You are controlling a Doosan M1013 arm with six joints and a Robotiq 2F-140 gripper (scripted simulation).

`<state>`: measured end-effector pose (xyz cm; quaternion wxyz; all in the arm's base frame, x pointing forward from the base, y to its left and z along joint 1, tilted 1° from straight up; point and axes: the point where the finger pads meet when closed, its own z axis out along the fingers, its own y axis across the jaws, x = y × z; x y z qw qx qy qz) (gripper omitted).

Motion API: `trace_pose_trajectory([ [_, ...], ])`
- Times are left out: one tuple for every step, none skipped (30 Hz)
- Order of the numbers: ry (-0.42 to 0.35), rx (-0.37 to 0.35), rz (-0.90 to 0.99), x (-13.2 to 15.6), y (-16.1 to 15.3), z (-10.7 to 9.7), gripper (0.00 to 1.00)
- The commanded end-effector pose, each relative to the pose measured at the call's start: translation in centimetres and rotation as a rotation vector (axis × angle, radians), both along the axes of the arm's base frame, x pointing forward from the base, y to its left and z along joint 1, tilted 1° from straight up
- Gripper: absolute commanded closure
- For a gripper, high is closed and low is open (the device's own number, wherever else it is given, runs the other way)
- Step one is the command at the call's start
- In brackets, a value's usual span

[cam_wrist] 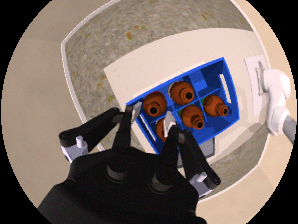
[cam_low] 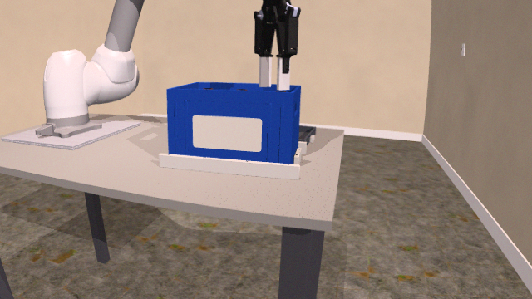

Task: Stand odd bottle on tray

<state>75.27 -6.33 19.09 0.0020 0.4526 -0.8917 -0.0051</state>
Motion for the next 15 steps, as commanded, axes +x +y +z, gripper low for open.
trace_pose_trajectory([
  [0.000, 0.000, 0.000, 0.0, 0.0, 0.9, 0.62],
  [0.000, 0.000, 0.000, 0.0, 0.0, 1.3, 0.62],
  [0.000, 0.000, 0.000, 0.0, 0.0, 1.3, 0.62],
  [0.000, 0.000, 0.000, 0.0, 0.0, 1.3, 0.62],
  [0.000, 0.000, 0.000, 0.0, 0.0, 1.6, 0.62],
  [0.000, 0.000, 0.000, 0.0, 0.0, 2.0, 0.62],
  [0.000, 0.000, 0.000, 0.0, 0.0, 2.3, 0.62],
  [0.000, 0.000, 0.000, 0.0, 0.0, 2.6, 0.62],
  [0.000, 0.000, 0.000, 0.0, 0.0, 2.9, 0.62],
  [0.000, 0.000, 0.000, 0.0, 0.0, 3.2, 0.62],
  [0.000, 0.000, 0.000, 0.0, 0.0, 3.5, 0.62],
  [0.000, 0.000, 0.000, 0.0, 0.0, 3.7, 0.62],
  [0.000, 0.000, 0.000, 0.0, 0.0, 3.9, 0.62],
  [0.000, 0.000, 0.000, 0.0, 0.0, 4.2, 0.62],
  [0.000, 0.000, 0.000, 0.0, 0.0, 4.3, 0.62],
])
